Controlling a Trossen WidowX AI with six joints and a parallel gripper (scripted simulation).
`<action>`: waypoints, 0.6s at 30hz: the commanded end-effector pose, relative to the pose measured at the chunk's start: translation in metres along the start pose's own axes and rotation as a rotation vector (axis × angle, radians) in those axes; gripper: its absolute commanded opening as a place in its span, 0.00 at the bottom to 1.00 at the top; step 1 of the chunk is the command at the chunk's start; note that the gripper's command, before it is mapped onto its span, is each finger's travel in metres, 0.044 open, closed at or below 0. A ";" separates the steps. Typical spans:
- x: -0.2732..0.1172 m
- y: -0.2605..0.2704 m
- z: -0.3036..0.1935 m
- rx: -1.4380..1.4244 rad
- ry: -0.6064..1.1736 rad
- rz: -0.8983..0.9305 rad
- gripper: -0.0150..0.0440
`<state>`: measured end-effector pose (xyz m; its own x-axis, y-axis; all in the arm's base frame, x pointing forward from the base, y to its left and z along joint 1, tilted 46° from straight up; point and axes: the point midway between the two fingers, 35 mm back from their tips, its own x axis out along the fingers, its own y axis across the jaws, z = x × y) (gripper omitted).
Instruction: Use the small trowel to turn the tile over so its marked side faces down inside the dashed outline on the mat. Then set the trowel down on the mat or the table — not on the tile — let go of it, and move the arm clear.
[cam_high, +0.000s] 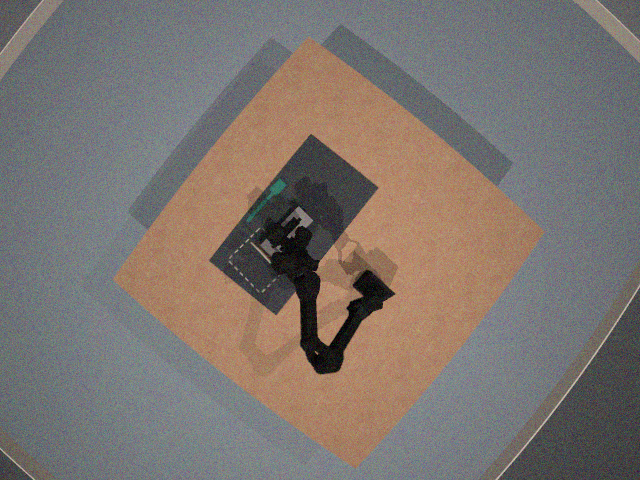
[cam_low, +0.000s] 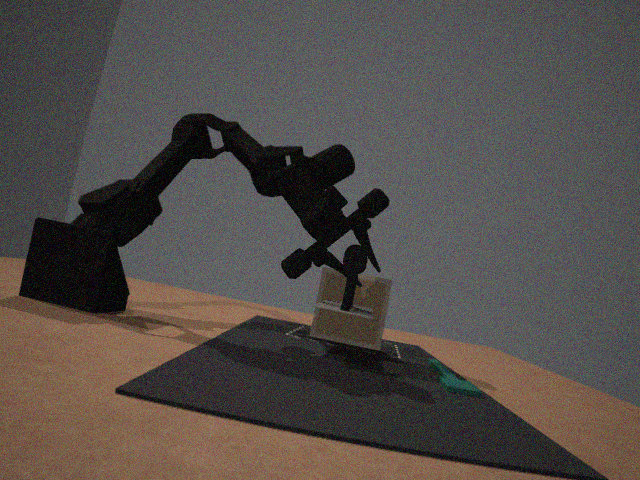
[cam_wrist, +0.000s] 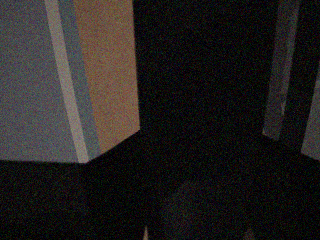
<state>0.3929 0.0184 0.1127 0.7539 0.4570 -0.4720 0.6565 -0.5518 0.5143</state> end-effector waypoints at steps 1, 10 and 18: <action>-0.003 0.007 -0.003 0.000 -0.008 0.023 0.25; -0.010 0.017 0.023 -0.003 -0.015 0.023 0.25; -0.023 0.029 0.058 -0.003 -0.011 0.023 0.25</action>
<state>0.3918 -0.0344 0.0950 0.7578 0.4417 -0.4803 0.6510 -0.5628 0.5095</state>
